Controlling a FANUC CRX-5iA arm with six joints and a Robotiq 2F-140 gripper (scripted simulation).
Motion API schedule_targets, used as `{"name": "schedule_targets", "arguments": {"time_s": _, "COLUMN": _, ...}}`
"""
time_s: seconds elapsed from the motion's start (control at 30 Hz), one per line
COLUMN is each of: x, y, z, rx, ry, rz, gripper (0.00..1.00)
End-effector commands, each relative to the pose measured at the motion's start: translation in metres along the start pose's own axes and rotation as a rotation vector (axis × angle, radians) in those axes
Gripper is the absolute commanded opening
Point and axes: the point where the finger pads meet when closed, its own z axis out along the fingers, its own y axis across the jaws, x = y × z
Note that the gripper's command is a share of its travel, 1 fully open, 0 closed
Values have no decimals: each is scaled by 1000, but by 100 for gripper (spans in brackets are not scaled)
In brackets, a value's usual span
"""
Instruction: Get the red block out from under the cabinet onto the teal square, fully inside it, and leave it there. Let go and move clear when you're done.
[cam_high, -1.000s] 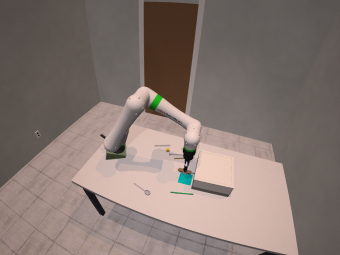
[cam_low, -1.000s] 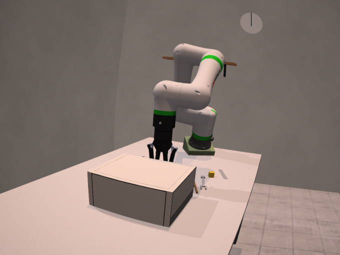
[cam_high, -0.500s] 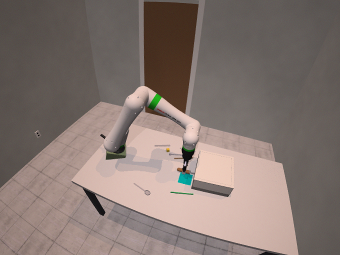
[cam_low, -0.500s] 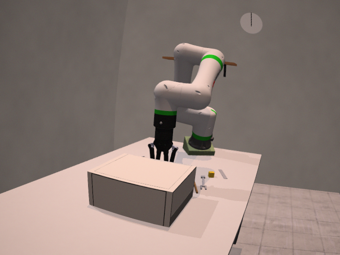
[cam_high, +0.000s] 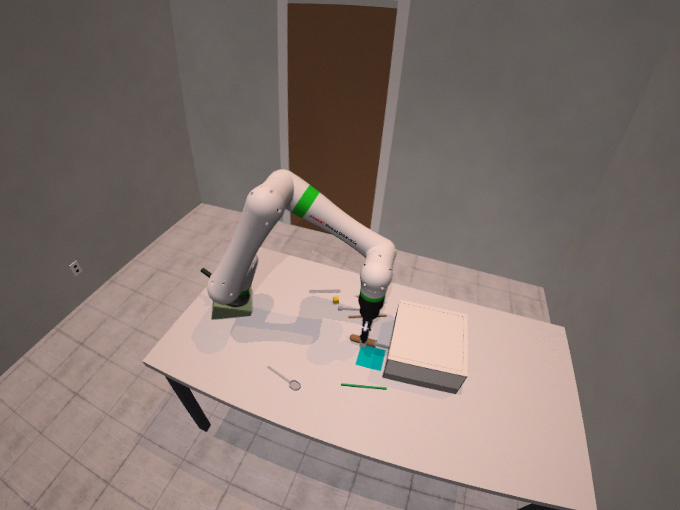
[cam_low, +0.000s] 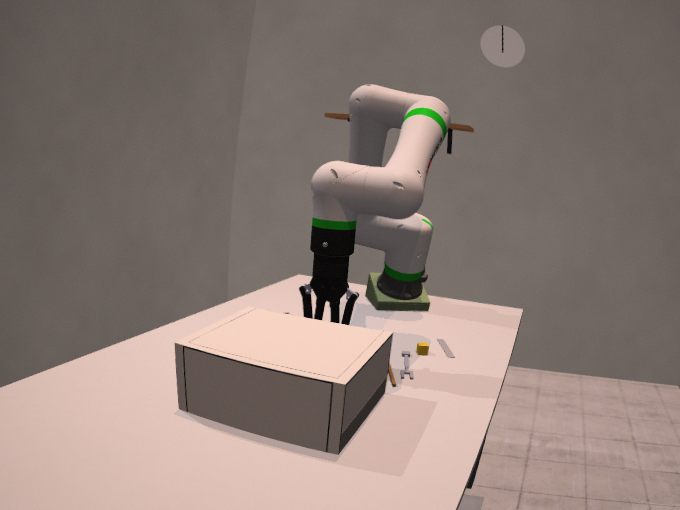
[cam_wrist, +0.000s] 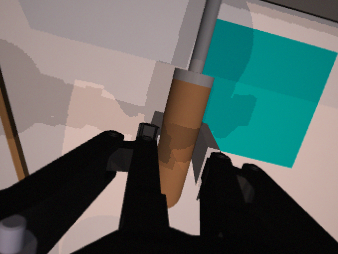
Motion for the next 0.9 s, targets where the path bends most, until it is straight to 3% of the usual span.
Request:
{"name": "schedule_targets", "arguments": {"time_s": 0.0, "x": -6, "y": 0, "z": 0, "rx": 0, "ry": 1, "rz": 0, "gripper": 0}}
{"name": "schedule_targets", "arguments": {"time_s": 0.87, "x": -64, "y": 0, "z": 0, "rx": 0, "ry": 1, "rz": 0, "gripper": 0}}
